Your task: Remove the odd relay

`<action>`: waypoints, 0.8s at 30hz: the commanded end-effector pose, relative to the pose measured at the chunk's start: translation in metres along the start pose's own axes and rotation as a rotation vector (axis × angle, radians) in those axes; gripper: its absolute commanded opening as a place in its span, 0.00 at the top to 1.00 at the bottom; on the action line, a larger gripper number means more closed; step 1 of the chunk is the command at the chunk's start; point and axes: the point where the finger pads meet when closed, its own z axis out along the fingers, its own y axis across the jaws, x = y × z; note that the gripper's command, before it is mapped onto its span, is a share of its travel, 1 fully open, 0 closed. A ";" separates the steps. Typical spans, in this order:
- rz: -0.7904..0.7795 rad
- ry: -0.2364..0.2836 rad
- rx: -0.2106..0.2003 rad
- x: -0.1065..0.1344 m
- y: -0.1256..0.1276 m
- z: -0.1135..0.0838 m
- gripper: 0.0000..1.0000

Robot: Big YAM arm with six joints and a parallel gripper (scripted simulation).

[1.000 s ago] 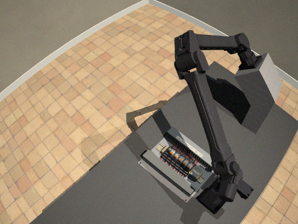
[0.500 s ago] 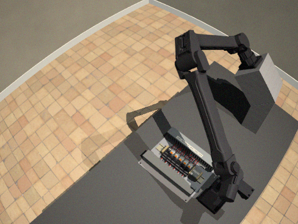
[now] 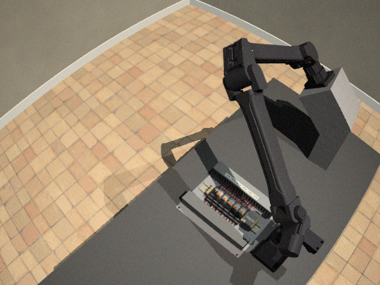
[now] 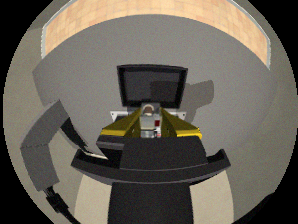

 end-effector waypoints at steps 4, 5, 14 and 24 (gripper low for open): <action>0.004 -0.018 0.068 -0.014 -0.025 -0.034 1.00; 0.004 -0.018 0.068 -0.014 -0.025 -0.034 1.00; 0.002 -0.018 0.068 -0.014 -0.024 -0.033 1.00; -0.009 -0.016 0.066 -0.019 -0.020 -0.023 1.00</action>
